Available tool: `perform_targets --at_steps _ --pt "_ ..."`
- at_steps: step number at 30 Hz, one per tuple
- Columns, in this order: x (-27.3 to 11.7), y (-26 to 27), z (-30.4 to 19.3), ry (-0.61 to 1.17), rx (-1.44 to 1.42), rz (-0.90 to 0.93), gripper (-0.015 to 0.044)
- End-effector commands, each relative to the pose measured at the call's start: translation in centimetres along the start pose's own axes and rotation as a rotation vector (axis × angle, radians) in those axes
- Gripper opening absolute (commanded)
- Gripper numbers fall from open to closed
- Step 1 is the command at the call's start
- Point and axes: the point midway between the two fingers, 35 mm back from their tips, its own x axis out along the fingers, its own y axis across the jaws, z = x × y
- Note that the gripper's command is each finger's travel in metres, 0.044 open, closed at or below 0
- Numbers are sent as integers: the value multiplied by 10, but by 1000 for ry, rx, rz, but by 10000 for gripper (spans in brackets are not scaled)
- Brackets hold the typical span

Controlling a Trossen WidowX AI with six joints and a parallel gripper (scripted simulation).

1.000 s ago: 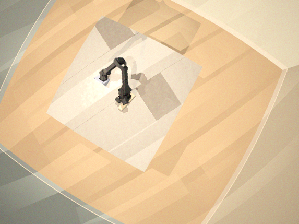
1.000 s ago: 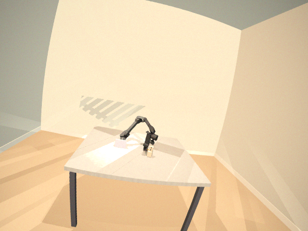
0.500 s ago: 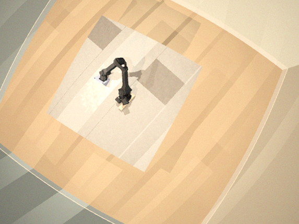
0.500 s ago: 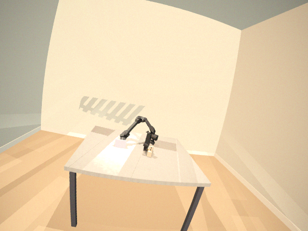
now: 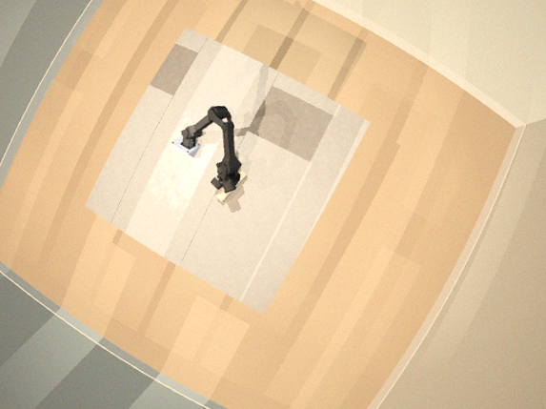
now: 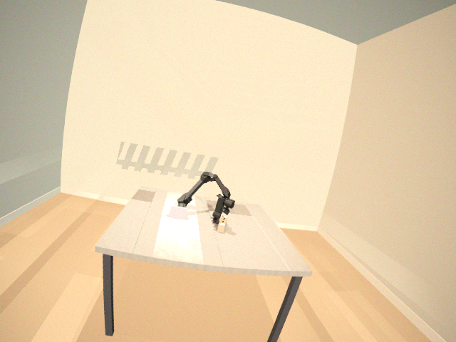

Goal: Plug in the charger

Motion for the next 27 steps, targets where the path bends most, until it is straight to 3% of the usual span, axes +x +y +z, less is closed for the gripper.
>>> perform_targets --at_steps 1,27 --pt "-1 1 2 -4 5 3 0" --pt "-2 1 9 -4 4 3 0"
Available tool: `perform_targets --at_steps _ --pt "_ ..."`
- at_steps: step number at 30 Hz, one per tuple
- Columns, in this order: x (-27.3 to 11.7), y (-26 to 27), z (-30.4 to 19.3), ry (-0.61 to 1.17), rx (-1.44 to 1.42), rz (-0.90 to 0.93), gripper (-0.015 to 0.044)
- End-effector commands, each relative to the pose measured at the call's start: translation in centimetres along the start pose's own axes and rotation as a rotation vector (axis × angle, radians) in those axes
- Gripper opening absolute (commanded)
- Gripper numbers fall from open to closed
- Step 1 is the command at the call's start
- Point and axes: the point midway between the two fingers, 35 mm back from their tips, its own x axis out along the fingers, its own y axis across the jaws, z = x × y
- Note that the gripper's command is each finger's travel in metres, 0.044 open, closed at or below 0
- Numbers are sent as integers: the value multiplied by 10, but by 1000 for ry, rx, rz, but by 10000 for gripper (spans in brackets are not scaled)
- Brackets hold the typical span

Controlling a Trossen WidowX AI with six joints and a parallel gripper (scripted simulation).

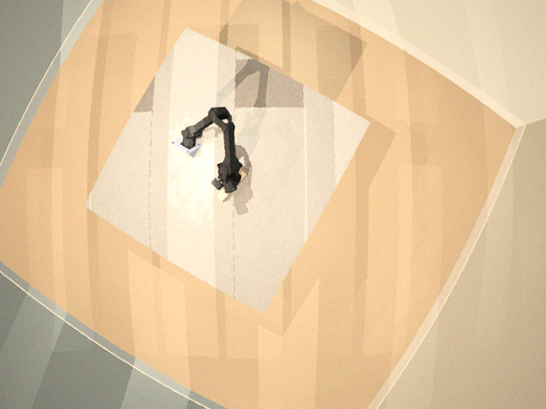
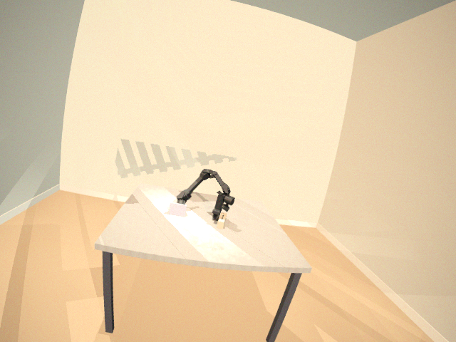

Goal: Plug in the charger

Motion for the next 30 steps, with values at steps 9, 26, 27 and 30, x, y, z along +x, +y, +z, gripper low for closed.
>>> perform_targets --at_steps 9,26,27,30 --pt "-1 1 8 -10 -4 1 0" --pt "-1 1 15 -10 -4 1 0" --pt "-1 1 15 -10 -4 1 0" --pt "-1 1 16 -10 -4 1 0"
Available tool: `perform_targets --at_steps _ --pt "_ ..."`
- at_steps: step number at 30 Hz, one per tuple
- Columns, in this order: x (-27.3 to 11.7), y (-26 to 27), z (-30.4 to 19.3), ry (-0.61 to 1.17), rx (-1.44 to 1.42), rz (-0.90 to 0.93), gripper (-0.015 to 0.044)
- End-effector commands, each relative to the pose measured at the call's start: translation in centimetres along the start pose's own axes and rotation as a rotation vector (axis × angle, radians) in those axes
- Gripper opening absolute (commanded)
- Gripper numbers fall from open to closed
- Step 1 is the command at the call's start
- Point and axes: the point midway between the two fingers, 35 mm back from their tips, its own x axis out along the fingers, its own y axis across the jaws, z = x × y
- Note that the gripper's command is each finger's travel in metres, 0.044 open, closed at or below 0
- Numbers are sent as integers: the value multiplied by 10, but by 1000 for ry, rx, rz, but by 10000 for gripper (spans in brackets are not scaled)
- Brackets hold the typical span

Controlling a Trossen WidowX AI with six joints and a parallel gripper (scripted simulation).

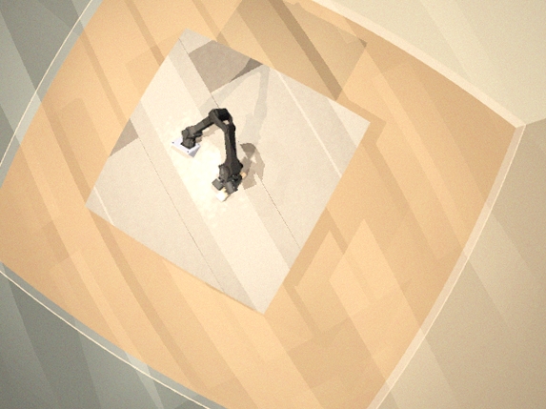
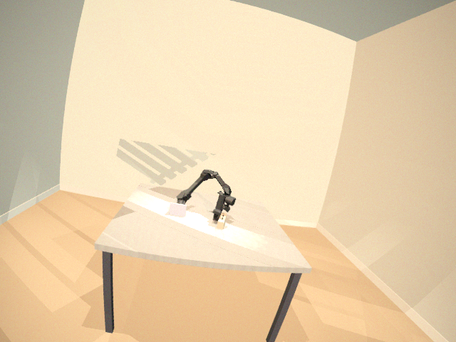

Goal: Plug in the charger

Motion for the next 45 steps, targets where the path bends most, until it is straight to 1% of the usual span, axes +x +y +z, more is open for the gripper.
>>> perform_targets --at_steps 1,45 --pt "-1 1 12 -24 -21 -1 0" --pt "-2 1 8 -24 -21 -1 0"
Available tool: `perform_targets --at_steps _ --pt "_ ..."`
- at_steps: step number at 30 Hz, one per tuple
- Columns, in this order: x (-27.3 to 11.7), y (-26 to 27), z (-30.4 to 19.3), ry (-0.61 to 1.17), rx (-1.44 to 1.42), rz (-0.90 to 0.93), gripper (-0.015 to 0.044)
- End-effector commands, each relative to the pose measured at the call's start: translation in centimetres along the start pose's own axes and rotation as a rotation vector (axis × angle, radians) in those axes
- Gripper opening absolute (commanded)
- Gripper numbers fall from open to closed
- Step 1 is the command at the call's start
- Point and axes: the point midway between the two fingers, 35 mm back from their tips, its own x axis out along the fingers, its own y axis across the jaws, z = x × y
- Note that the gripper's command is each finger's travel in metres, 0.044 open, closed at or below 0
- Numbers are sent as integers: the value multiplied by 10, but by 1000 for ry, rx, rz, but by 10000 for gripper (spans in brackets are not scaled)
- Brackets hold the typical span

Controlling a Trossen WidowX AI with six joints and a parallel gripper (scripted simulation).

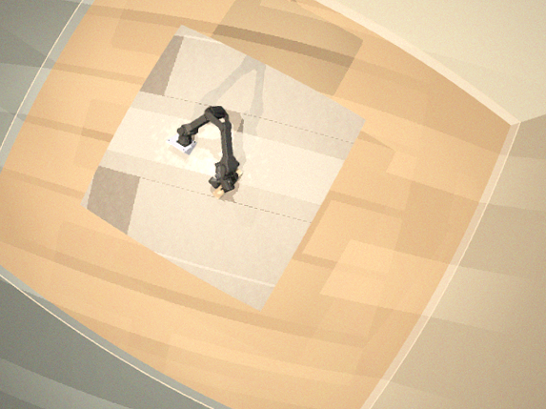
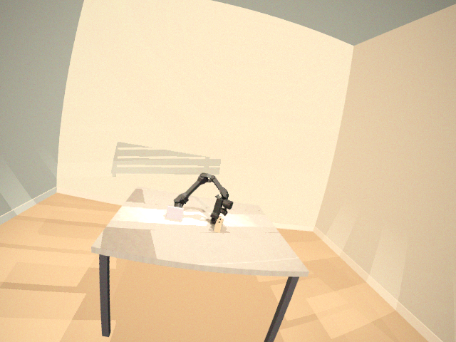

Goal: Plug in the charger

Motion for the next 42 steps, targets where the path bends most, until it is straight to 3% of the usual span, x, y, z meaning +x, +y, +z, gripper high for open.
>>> perform_targets --at_steps 1,42 --pt "-2 1 5 -20 -15 2 0" --pt "-2 2 8 -20 -15 2 0"
